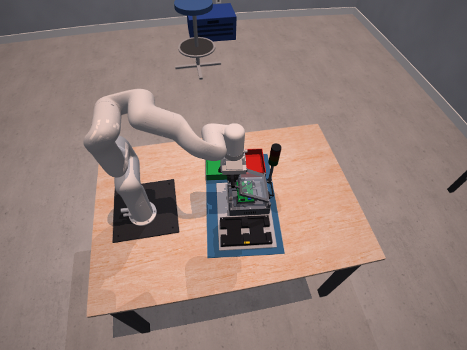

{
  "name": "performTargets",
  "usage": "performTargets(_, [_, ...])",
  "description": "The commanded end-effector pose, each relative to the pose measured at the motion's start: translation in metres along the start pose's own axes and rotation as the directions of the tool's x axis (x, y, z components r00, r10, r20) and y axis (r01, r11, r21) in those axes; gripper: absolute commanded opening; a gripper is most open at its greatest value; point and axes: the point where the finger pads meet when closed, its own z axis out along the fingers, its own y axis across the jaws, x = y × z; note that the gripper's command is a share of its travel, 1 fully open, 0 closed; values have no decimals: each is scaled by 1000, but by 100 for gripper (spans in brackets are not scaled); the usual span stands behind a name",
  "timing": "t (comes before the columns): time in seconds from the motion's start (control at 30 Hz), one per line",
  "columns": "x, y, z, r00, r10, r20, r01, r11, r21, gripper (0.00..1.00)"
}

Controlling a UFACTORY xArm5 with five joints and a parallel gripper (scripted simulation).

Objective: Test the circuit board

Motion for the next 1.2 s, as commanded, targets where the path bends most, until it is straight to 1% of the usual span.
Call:
performTargets(0.0, [0,7,14,1000,0,1,0,1000,6,0])
performTargets(0.03, [0,7,14,1000,0,1,0,1000,6,0])
performTargets(0.3, [0,15,37,1000,0,1,0,1000,6,0])
performTargets(0.53, [1,19,52,1000,0,1,0,1000,6,0])
performTargets(0.6, [1,19,52,1000,0,1,0,1000,6,0])
performTargets(0.97, [1,21,68,1000,0,1,0,1000,6,0])
performTargets(1.17, [1,22,72,1000,0,1,0,1000,6,0])
